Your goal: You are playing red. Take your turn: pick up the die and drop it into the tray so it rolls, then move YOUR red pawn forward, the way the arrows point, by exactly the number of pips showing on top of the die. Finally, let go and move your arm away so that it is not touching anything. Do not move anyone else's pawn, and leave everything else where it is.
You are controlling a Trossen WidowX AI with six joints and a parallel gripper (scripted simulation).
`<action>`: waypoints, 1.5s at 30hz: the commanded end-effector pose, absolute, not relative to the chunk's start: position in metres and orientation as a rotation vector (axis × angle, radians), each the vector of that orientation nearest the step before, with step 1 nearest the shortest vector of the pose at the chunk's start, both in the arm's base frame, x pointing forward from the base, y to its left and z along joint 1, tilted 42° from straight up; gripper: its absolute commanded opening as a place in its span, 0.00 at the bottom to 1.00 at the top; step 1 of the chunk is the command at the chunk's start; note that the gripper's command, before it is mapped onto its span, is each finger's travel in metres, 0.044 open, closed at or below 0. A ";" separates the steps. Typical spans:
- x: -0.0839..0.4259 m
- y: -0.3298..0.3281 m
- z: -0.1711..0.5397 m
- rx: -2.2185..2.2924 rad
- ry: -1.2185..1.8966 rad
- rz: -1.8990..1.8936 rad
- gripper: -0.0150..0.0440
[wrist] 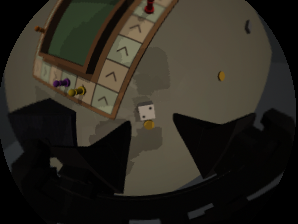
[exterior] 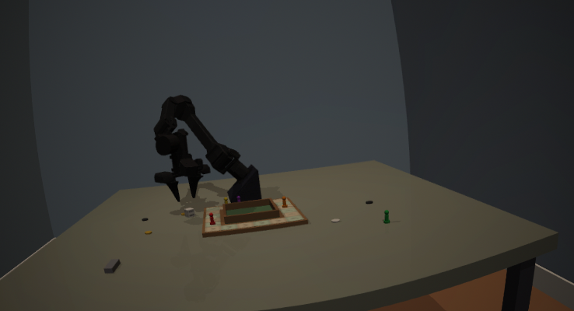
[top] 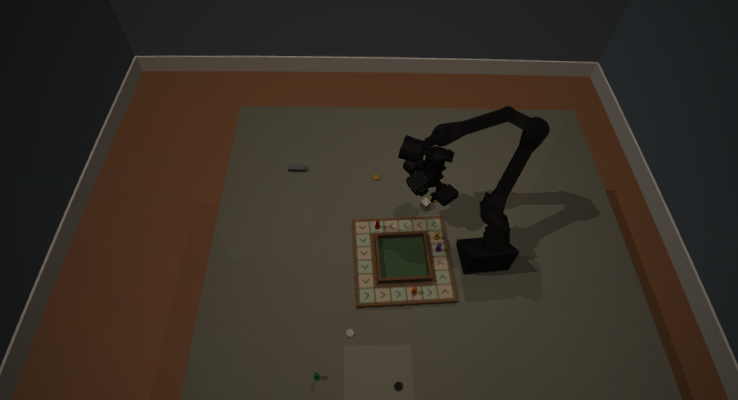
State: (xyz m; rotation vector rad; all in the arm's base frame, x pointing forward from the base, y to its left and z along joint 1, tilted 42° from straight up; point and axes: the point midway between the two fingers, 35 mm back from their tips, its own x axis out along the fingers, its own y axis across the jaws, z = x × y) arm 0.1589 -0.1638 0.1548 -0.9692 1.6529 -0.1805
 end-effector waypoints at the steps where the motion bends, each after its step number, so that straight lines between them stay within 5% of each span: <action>1: 0.155 -0.163 0.152 -0.970 1.676 -0.174 0.72; 31: 0.154 -0.194 0.117 -0.972 1.676 -0.176 0.72; 37: 0.154 -0.194 0.117 -0.972 1.676 -0.176 0.45; 45: 0.154 -0.194 0.117 -0.972 1.676 -0.176 0.33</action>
